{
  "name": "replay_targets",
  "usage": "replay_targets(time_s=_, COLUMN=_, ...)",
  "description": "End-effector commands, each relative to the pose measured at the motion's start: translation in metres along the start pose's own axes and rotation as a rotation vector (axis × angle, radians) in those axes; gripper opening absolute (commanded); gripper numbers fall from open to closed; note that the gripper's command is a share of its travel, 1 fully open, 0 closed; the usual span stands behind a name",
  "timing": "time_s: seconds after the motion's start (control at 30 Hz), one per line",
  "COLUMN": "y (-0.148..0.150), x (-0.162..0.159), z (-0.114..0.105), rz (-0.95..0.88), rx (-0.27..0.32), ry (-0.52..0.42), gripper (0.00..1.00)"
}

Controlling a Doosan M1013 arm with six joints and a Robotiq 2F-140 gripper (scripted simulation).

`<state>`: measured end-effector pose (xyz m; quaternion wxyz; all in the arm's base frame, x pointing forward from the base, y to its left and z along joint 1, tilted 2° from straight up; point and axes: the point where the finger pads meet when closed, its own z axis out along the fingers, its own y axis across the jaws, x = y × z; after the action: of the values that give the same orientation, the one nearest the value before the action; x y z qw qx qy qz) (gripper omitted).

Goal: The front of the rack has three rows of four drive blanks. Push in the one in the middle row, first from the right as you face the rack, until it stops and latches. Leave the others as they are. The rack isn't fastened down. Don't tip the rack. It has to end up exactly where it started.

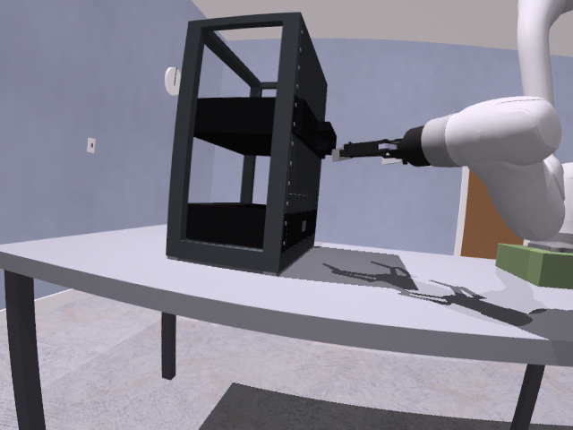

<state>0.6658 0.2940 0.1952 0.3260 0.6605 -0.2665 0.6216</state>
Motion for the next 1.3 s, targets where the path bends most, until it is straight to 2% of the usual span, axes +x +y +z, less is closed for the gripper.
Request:
replay_targets(time_s=0.0, y=0.024, x=0.007, z=0.014, rz=-0.129, rx=0.062, ry=0.070, gripper=1.00)
replay_targets(time_s=0.17, y=0.056, x=0.015, z=0.031, rz=-0.303, rx=0.138, ry=0.163, gripper=1.00)
replay_targets(time_s=0.23, y=0.056, x=0.015, z=0.031, rz=-0.303, rx=0.138, ry=0.163, gripper=1.00)
replay_targets(time_s=0.73, y=0.149, x=0.042, z=0.087, rz=-0.815, rx=0.361, ry=0.440, gripper=1.00)
replay_targets(time_s=0.8, y=0.149, x=0.042, z=0.087, rz=-0.815, rx=0.361, ry=0.440, gripper=1.00)
replay_targets(time_s=1.27, y=0.201, x=0.057, z=0.118, rz=-1.104, rx=0.488, ry=0.596, gripper=1.00)
